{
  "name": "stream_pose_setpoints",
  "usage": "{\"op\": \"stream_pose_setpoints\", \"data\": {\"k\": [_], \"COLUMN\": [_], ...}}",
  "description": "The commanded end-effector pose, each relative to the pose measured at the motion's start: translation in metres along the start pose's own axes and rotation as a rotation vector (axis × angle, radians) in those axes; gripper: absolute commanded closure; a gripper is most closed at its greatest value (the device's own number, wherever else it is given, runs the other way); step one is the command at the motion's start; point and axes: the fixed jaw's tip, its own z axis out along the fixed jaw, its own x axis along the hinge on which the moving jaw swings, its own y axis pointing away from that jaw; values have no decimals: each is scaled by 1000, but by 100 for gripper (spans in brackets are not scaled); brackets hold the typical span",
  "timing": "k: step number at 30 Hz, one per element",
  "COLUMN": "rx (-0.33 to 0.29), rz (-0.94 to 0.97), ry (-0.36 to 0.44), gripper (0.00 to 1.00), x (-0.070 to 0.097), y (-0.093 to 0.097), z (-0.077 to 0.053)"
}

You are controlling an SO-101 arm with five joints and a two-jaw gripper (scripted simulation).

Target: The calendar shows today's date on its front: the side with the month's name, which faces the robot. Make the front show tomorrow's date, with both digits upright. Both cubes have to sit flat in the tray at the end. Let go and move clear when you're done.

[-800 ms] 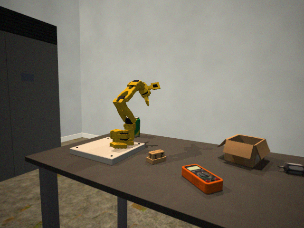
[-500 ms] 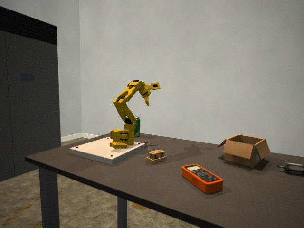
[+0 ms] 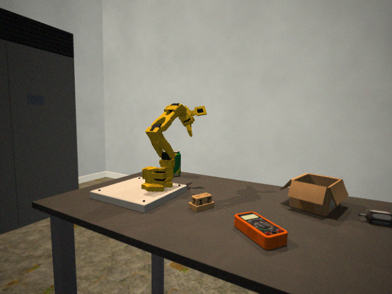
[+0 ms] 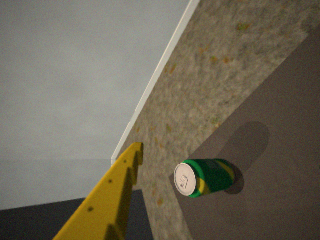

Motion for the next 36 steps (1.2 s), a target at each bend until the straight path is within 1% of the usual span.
{"op": "stream_pose_setpoints", "data": {"k": [1, 10, 18, 25, 27, 36], "rx": [-1, 8, 33, 72, 72, 151], "rz": [-2, -20, -68, -141, -141, -279], "ry": [-2, -7, -21, -39, -39, -63], "gripper": [0, 0, 2, 3, 3, 6], "x": [-1, -2, -5, -11, -11, -21], "y": [0, -2, -8, -17, -17, -35], "z": [-1, 0, 1, 3, 3, 6]}}
